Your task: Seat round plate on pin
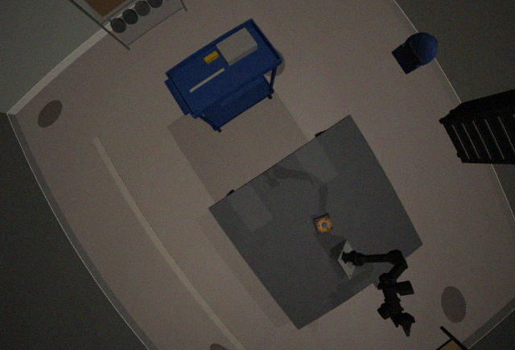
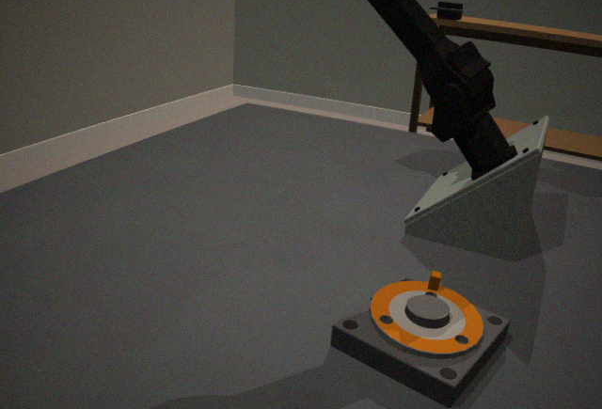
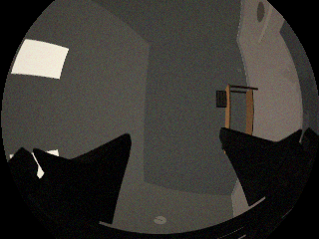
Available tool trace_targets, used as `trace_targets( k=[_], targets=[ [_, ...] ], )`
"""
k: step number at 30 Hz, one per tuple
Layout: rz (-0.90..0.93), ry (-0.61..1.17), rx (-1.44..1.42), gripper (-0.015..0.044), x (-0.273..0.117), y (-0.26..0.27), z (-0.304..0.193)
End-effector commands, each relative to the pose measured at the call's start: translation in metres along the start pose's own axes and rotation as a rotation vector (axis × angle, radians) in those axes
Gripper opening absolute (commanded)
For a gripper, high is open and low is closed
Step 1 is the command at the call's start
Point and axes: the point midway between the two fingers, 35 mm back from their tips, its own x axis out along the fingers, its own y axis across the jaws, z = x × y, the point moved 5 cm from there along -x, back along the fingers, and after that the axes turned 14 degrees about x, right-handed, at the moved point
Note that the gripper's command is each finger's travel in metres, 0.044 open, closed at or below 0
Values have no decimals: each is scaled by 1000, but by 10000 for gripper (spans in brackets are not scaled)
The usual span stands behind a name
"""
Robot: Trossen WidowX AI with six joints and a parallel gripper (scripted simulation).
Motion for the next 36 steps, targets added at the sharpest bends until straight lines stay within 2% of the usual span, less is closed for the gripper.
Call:
trace_targets(
  k=[1,4,9,15,25,29,33,36],
  targets=[
    [18,-10,1,374,-2,2,4],
    [257,-195,6,295,-33,22,58],
    [392,-373,8,164,-63,27,97],
    [528,-744,25,6,-124,17,162],
    [465,-1291,105,0,-213,-37,226],
    [319,-1536,178,0,-254,-78,243],
    [157,-1694,250,0,-282,-112,249],
    [-61,-1820,339,0,-307,-152,248]
  ],
)
